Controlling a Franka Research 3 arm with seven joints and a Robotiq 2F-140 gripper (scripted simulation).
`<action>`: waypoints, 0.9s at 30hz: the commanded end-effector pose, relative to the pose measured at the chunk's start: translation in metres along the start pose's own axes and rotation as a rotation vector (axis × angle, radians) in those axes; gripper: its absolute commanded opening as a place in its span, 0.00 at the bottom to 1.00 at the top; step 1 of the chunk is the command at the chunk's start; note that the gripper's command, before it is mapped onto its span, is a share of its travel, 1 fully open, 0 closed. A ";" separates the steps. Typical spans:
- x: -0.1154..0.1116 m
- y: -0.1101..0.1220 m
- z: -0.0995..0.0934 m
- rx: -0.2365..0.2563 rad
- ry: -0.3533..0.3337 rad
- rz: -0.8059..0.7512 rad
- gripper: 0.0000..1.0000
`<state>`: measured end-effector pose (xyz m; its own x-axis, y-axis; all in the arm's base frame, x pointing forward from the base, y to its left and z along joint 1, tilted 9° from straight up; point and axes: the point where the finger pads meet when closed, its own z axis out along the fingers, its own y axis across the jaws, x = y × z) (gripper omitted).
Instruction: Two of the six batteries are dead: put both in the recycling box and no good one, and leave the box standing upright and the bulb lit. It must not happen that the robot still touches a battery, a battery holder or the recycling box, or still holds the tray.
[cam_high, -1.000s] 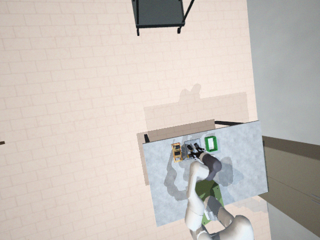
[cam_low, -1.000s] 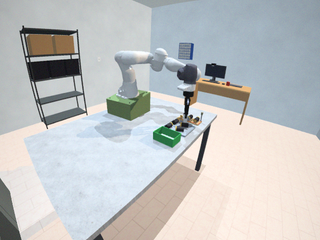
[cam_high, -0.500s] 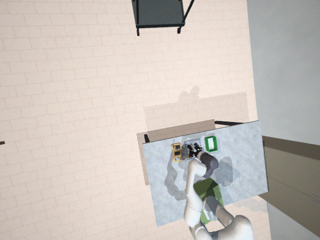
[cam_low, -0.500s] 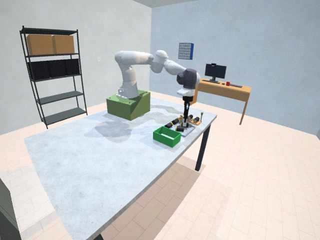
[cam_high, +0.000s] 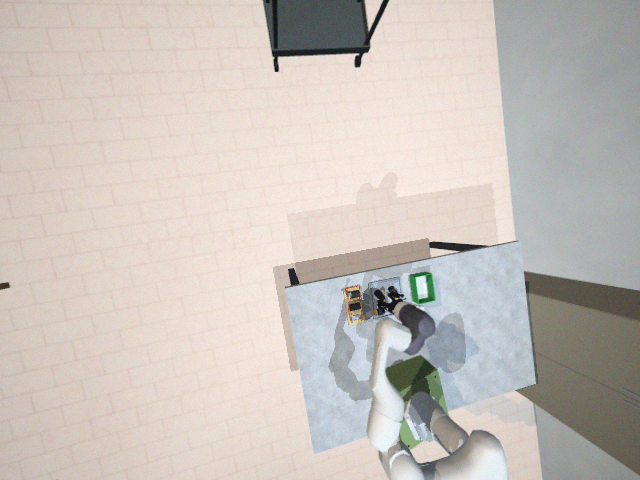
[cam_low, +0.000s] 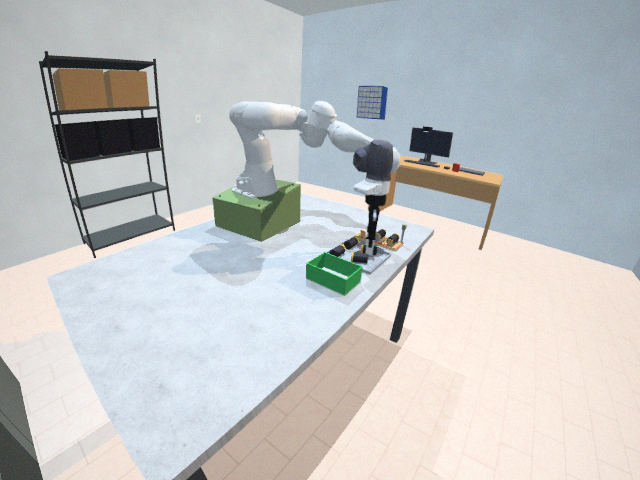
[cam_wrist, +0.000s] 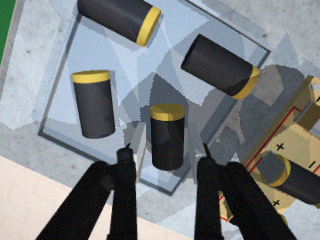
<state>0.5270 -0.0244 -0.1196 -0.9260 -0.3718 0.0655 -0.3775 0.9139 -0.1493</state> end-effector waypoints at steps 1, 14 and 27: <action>-0.001 -0.001 0.001 0.002 -0.003 -0.003 0.29; -0.001 -0.001 0.001 0.002 -0.003 -0.003 0.16; -0.001 -0.001 0.001 0.002 -0.003 -0.003 0.16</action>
<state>0.5278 -0.0244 -0.1193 -0.9261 -0.3720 0.0635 -0.3774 0.9138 -0.1503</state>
